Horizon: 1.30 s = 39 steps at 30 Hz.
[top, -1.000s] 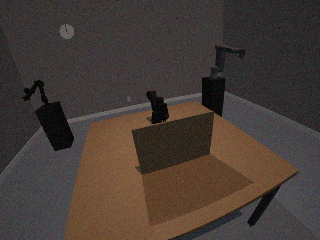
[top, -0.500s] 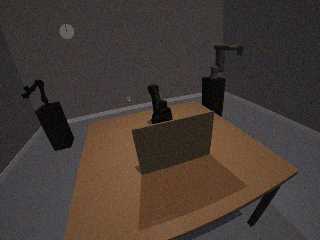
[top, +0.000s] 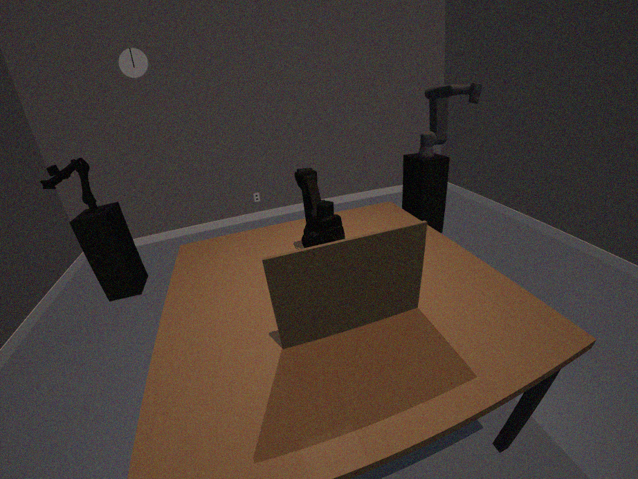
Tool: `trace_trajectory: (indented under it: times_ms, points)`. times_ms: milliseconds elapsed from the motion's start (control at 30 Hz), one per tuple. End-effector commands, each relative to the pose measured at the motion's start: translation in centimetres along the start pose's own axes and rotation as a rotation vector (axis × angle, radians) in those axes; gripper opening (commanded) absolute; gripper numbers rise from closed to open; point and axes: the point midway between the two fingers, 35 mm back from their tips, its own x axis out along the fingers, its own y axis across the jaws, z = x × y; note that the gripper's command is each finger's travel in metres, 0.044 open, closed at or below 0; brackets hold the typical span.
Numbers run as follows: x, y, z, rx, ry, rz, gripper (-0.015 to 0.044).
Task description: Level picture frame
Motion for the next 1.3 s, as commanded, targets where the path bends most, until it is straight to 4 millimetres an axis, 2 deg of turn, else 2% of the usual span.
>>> trace_trajectory:
  times_ms: [0,867,1267]
  points:
    - [0.1,0.3,0.0,0.001,-0.004,0.008,0.0260]
    - [3.9,0.4,0.0,0.001,-0.004,0.011,0.0260]
    - [4.0,0.3,0.0,0.001,-0.003,0.011,0.0260]
